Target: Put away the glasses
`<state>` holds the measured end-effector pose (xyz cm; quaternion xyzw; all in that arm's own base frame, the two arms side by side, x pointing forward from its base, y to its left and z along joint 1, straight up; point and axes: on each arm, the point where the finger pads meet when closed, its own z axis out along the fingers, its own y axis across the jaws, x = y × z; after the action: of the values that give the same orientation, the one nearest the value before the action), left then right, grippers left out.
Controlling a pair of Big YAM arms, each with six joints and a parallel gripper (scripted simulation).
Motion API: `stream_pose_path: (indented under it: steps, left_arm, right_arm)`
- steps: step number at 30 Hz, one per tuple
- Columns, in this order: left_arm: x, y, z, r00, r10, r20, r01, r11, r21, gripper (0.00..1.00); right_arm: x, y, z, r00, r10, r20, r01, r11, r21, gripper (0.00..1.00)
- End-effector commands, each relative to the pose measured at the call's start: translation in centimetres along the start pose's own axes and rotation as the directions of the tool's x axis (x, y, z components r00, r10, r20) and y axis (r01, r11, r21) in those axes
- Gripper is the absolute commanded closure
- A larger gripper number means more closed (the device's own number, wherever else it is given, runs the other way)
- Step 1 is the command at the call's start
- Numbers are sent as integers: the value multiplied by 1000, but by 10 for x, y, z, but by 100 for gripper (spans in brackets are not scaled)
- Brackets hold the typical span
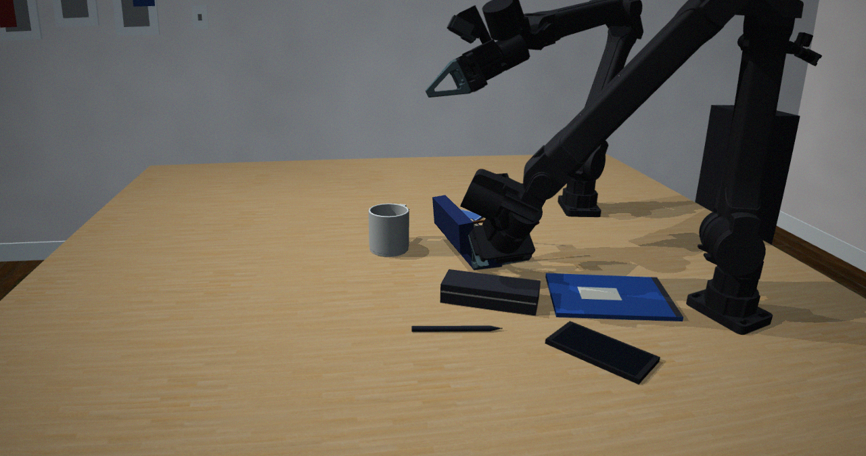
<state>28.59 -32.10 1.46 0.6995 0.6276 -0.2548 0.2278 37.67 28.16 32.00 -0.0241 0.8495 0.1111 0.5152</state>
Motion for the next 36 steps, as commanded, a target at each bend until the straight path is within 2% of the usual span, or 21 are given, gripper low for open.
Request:
stream_pose_path:
  steps: [1, 2, 4, 5, 7, 13, 17, 20, 21, 23, 24, 29, 31, 33, 36]
  left_arm:
    - [-23, 33, -8, 999, 21, 34, -19, 998, -58, 43]
    - [-23, 33, -8, 999, 21, 34, -19, 998, -58, 43]
    - [-23, 33, -8, 999, 21, 34, -19, 998, -58, 43]
    - [-23, 33, -8, 999, 21, 34, -19, 998, -58, 43]
    - [-23, 33, -8, 999, 21, 34, -19, 998, -58, 43]
    - [-23, 33, -8, 999, 21, 34, -19, 998, -58, 43]
    - [-23, 33, -8, 999, 21, 34, -19, 998, -58, 43]
    - [-23, 33, -8, 999, 21, 34, -19, 998, -58, 43]
    - [-23, 33, -8, 999, 21, 34, -19, 998, -58, 43]
    - [-23, 33, -8, 999, 21, 34, -19, 998, -58, 43]
    - [-23, 33, -8, 999, 21, 34, -19, 998, -58, 43]
    - [-23, 33, -8, 999, 21, 34, -19, 998, -58, 43]
    - [-23, 33, -8, 999, 21, 34, -19, 998, -58, 43]
    - [-23, 33, -8, 999, 21, 34, -19, 998, -58, 43]
    - [-23, 33, -8, 999, 21, 34, -19, 998, -58, 43]
  right_arm:
    - [17, 18, -9, 998, 48, -32, -49, 999, -12, 100]
    - [17, 18, -9, 998, 48, -32, -49, 999, -12, 100]
    - [-2, 42, -30, 997, 73, -2, -73, 996, -48, 100]
    - [35, 35, -30, 998, 37, -44, -38, 999, -25, 100]
    - [64, 46, -34, 997, 1, -80, -2, 1000, -16, 100]
    - [101, 75, -78, 996, -40, -85, 37, 999, -36, 100]
    - [138, 82, -100, 990, -108, -91, 105, 994, -39, 100]
    - [145, 81, -98, 989, -120, -91, 118, 993, -23, 100]
    - [169, 67, -82, 982, -156, -107, 158, 987, 18, 100]
    - [170, 89, -98, 989, -133, -66, 129, 990, -59, 100]
    - [181, 92, -100, 987, -145, -67, 140, 988, -70, 100]
    - [222, 91, -101, 984, -169, -53, 165, 983, -80, 100]
    - [225, 77, -79, 986, -163, -45, 161, 986, -33, 100]
    - [239, 82, -83, 978, -204, -47, 200, 977, -71, 100]
    - [243, 82, -82, 978, -203, -47, 200, 977, -75, 100]
